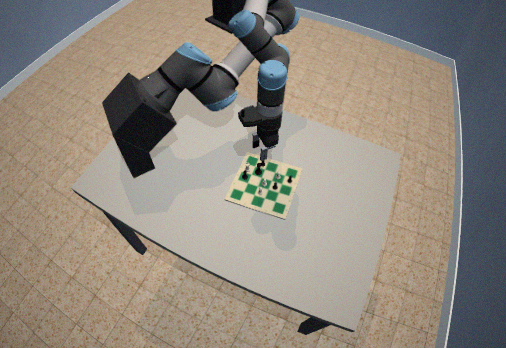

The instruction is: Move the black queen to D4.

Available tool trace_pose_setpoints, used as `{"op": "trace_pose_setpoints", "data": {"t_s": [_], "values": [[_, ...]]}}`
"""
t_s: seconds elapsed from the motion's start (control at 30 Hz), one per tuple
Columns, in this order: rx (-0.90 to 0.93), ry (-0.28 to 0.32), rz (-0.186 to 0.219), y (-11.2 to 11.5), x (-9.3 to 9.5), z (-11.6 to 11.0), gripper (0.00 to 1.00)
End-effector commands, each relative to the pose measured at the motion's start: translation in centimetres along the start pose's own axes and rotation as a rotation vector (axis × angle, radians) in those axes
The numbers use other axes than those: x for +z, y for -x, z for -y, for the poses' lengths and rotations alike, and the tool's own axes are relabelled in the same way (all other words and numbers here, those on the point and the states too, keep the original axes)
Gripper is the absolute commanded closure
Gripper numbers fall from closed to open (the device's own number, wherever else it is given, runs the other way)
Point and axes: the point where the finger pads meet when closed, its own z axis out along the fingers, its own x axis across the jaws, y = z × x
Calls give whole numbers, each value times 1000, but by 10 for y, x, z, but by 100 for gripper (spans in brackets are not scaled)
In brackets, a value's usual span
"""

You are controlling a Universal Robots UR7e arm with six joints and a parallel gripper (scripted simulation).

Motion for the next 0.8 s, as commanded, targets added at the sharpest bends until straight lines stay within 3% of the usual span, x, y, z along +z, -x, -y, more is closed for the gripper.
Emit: {"op": "trace_pose_setpoints", "data": {"t_s": [0.0, 0.3, 0.6, 0.77], "values": [[0, 0, 1, 0, -7, 0, 0], [0, 0, 1, 0, -40, 0, 0], [0, 0, 1, 0, -61, 0, 0], [0, 0, 1, 0, -63, 0, 0]]}}
